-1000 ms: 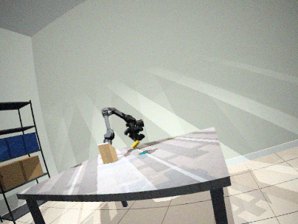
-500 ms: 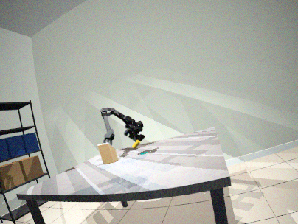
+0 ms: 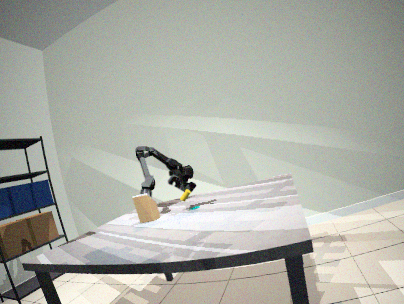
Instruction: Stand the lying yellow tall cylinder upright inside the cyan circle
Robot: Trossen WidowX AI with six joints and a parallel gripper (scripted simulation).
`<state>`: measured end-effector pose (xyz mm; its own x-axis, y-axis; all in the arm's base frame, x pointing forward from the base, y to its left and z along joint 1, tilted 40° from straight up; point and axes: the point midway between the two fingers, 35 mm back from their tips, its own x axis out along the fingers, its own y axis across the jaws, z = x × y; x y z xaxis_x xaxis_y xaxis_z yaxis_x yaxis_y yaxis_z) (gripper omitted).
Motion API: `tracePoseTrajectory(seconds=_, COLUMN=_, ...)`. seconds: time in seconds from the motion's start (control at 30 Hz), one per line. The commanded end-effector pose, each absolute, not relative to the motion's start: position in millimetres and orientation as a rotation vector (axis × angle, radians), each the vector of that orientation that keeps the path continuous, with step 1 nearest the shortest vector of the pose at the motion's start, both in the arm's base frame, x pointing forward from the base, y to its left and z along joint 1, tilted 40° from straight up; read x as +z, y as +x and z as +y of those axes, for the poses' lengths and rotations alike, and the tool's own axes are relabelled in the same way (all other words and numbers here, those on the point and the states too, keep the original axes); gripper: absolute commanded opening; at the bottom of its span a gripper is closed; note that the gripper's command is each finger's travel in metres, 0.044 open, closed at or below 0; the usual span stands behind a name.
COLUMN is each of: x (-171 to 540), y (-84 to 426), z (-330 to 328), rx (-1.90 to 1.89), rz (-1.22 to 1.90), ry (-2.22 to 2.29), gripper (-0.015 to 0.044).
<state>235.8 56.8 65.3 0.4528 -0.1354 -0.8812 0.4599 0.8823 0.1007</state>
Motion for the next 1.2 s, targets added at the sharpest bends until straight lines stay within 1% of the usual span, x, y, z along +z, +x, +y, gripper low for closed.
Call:
tracePoseTrajectory(seconds=0.0, x=67.4, y=236.1, z=56.0, rx=-0.391, rz=1.001, ry=0.358, gripper=0.0105)
tracePoseTrajectory(seconds=1.17, x=77.3, y=238.0, z=58.2, rx=-0.440, rz=0.776, ry=0.405, gripper=0.0105)
